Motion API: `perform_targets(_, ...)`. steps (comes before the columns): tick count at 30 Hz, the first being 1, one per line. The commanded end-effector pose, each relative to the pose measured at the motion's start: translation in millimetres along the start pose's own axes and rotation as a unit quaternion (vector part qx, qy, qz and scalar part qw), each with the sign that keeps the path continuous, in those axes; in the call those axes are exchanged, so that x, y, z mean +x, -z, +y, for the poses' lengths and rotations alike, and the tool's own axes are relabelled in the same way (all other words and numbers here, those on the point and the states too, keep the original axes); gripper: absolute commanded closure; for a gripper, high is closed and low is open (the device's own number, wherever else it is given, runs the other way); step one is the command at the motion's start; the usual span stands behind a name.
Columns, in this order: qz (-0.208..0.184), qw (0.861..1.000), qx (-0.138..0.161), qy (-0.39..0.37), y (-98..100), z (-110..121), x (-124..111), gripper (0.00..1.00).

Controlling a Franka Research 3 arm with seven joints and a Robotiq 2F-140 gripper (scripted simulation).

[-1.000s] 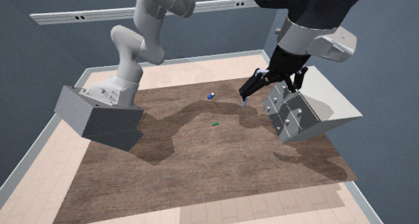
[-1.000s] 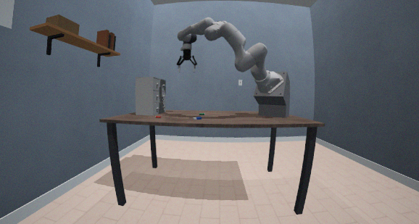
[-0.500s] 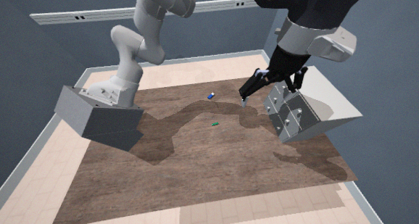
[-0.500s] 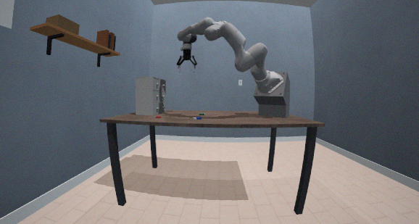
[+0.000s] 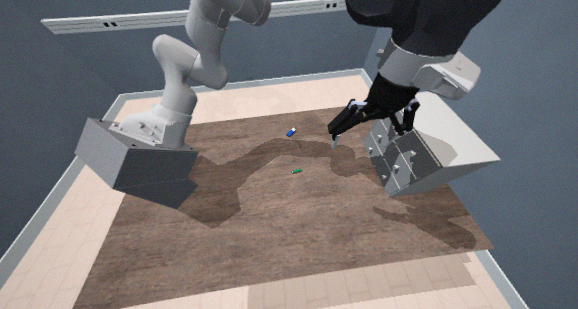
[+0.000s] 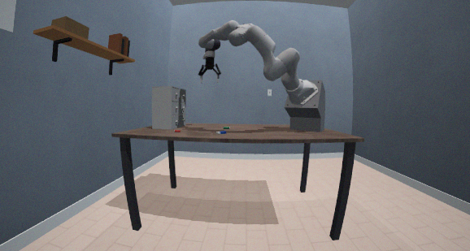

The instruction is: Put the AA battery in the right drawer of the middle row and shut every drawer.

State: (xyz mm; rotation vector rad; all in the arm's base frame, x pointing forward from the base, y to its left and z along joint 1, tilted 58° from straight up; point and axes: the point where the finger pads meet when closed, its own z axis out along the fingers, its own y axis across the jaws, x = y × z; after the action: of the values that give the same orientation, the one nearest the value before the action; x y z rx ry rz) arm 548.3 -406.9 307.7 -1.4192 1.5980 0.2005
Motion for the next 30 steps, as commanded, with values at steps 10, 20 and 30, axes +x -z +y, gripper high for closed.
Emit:
perform_targets(10, 0.001, 0.989, 0.002, -0.146, -15.5, -5, 0, 0.0)
perform_targets(20, 0.001, 0.977, 0.002, -0.211, -26.1, -6, 0, 0.0)
perform_targets(30, 0.0, 0.955, 0.002, -0.298, -40.0, -7, 0, 0.0)
